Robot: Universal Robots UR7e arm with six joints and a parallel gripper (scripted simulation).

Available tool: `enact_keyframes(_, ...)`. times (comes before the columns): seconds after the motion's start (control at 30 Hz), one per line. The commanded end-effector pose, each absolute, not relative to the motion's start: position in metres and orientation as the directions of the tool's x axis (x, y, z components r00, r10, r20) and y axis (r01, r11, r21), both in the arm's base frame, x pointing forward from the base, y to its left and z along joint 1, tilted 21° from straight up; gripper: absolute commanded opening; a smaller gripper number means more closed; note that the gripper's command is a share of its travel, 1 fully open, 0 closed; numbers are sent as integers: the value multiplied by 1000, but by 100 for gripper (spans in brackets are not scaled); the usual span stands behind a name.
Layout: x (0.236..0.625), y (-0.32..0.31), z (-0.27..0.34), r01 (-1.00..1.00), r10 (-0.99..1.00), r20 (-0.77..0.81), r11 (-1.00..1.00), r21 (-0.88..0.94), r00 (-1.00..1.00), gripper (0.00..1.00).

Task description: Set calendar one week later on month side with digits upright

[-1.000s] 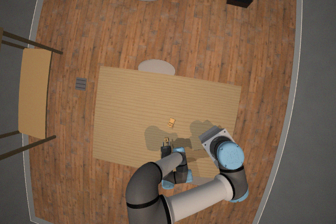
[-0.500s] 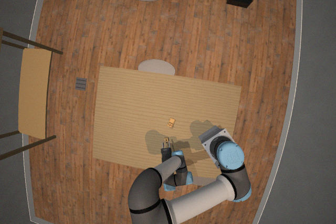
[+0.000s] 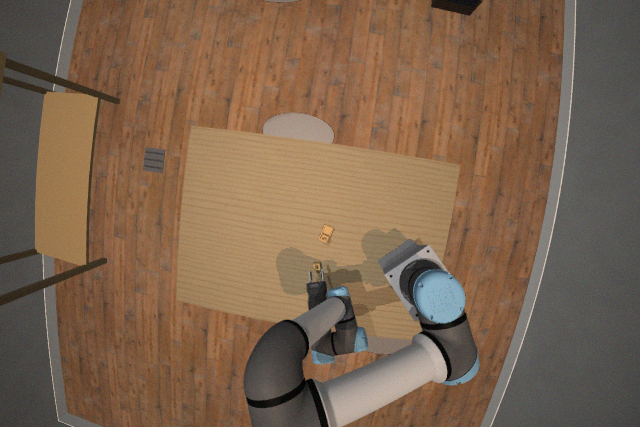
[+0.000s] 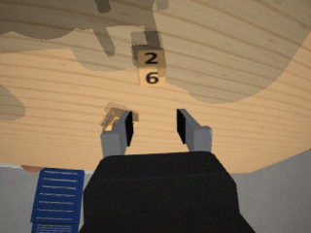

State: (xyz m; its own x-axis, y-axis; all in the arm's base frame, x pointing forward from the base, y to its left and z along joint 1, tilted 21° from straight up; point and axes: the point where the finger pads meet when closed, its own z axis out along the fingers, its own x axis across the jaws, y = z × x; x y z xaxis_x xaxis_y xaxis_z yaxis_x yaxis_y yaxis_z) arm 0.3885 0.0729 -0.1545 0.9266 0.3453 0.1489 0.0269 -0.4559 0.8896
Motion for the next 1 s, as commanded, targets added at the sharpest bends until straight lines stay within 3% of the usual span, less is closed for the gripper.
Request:
enact_keyframes(0.0,390,73,-156,25,346,151,-456,890,926,87)
enact_keyframes(0.97,399,64,-188,24,344,151,-456,890,927,87)
